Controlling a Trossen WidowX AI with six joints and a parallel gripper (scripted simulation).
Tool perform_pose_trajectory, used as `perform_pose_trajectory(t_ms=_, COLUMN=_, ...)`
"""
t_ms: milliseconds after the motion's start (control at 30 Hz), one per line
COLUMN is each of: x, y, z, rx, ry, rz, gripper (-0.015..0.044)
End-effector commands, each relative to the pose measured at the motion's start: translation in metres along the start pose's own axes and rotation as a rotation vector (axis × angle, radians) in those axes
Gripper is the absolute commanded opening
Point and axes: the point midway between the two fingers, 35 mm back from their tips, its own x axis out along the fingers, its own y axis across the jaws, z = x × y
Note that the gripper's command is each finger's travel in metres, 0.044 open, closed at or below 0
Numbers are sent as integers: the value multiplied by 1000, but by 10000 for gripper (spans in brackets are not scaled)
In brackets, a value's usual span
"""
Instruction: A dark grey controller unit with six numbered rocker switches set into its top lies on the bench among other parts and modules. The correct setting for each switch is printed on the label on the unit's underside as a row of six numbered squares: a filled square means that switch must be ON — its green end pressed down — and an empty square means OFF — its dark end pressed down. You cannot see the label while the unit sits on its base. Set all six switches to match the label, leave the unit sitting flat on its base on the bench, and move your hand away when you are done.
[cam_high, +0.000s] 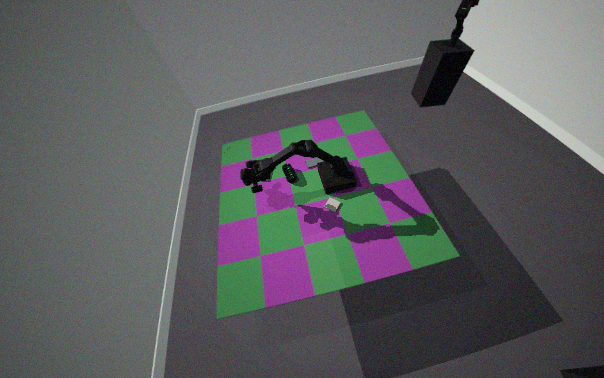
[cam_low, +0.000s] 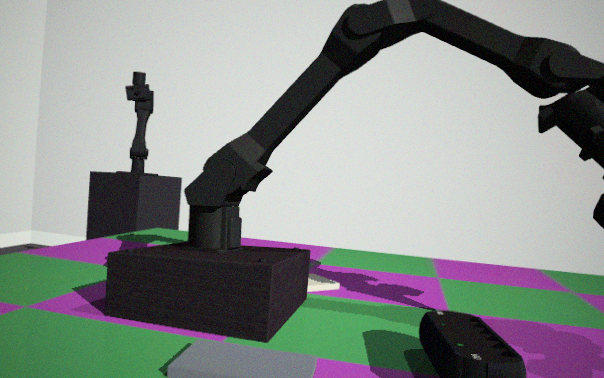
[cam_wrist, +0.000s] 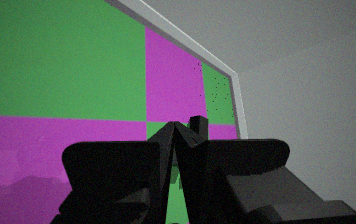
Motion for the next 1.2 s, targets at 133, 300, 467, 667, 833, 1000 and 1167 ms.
perform_pose_trajectory(t_ms=133, x=57, y=-17, z=-88, rx=-740, ry=252, rz=330, gripper=0)
perform_pose_trajectory(t_ms=300, x=67, y=-25, z=-125, rx=-1003, ry=283, rz=533, gripper=0)
perform_pose_trajectory(t_ms=467, x=70, y=-33, z=-162, rx=-1238, ry=255, rz=768, gripper=0)
perform_pose_trajectory(t_ms=667, x=65, y=-43, z=-203, rx=-1469, ry=123, rz=1070, gripper=0)
perform_pose_trajectory(t_ms=833, x=61, y=-47, z=-217, rx=-1538, ry=43, rz=1181, gripper=0)
perform_pose_trajectory(t_ms=1000, x=61, y=-47, z=-217, rx=-1538, ry=43, rz=1181, gripper=0)
perform_pose_trajectory(t_ms=1167, x=61, y=-47, z=-217, rx=-1538, ry=43, rz=1181, gripper=0)
